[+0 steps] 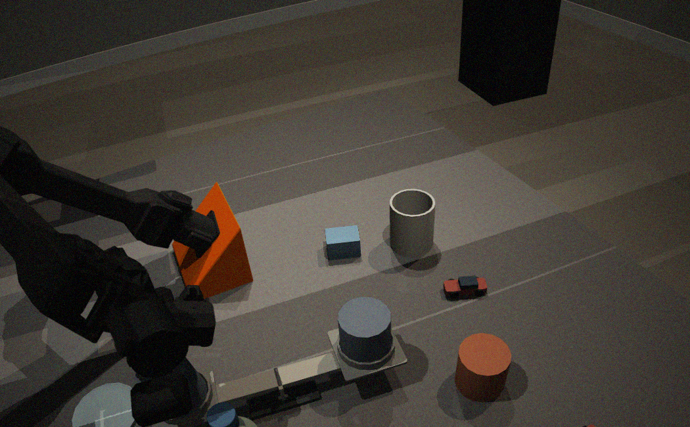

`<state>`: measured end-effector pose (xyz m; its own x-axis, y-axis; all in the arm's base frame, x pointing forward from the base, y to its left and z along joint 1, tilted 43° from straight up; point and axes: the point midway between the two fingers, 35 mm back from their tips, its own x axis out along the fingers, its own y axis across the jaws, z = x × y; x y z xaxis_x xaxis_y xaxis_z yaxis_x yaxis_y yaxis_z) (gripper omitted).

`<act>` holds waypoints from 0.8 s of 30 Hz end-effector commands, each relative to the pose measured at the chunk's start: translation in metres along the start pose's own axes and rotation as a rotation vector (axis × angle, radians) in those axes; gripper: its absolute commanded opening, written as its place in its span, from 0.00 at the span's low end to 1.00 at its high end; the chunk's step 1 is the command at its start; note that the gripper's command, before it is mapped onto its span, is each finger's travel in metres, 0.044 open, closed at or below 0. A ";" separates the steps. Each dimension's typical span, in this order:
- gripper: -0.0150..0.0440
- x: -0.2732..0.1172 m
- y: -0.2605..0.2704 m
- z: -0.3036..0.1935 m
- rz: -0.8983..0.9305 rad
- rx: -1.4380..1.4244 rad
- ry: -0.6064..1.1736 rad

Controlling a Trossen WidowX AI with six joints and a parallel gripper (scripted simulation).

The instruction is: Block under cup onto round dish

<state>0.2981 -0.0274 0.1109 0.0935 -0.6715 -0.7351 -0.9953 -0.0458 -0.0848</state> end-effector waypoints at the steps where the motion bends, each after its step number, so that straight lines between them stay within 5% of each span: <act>1: 0.25 -0.009 -0.004 0.001 -0.015 0.003 -0.008; 24: 0.25 -0.039 -0.005 0.001 -0.024 -0.028 -0.011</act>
<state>0.2953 -0.0026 0.1299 0.0981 -0.6563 -0.7481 -0.9950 -0.0772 -0.0628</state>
